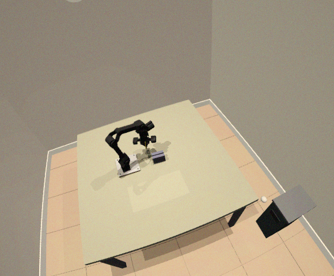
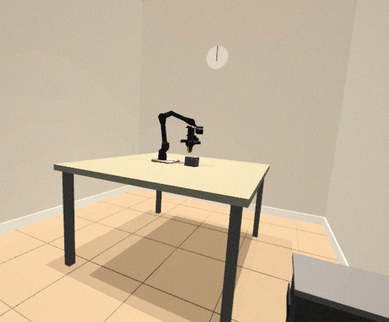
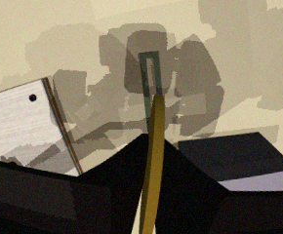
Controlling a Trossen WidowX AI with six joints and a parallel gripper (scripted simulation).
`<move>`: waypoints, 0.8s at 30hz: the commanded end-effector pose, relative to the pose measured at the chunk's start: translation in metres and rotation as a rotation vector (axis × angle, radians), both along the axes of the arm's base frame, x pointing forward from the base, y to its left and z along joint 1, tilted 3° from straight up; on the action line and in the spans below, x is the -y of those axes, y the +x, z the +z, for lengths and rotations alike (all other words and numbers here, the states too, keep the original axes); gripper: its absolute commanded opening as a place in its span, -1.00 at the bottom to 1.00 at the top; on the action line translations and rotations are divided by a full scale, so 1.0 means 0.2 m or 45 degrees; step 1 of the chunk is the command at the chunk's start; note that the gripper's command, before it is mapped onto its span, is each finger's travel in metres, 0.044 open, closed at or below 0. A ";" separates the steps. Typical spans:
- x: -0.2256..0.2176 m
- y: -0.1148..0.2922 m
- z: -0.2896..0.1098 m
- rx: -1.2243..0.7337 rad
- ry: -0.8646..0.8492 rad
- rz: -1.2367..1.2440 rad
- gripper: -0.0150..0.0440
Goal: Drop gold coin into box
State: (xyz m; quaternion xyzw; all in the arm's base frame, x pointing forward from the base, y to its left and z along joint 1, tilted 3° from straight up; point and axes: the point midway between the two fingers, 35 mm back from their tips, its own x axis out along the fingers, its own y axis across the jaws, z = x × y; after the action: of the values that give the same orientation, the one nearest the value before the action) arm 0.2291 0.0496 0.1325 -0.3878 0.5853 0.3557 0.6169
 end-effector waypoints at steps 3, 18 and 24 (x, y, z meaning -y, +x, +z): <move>0.00 0.01 0.01 0.010 0.022 -0.247 -0.49; 0.01 0.01 0.01 0.019 0.064 -0.903 -0.49; 0.01 0.01 0.02 0.022 0.081 -1.165 -0.49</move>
State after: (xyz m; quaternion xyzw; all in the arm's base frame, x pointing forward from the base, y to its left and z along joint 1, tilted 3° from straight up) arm 0.2306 0.0475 0.1340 -0.1097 0.6773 0.0927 0.7216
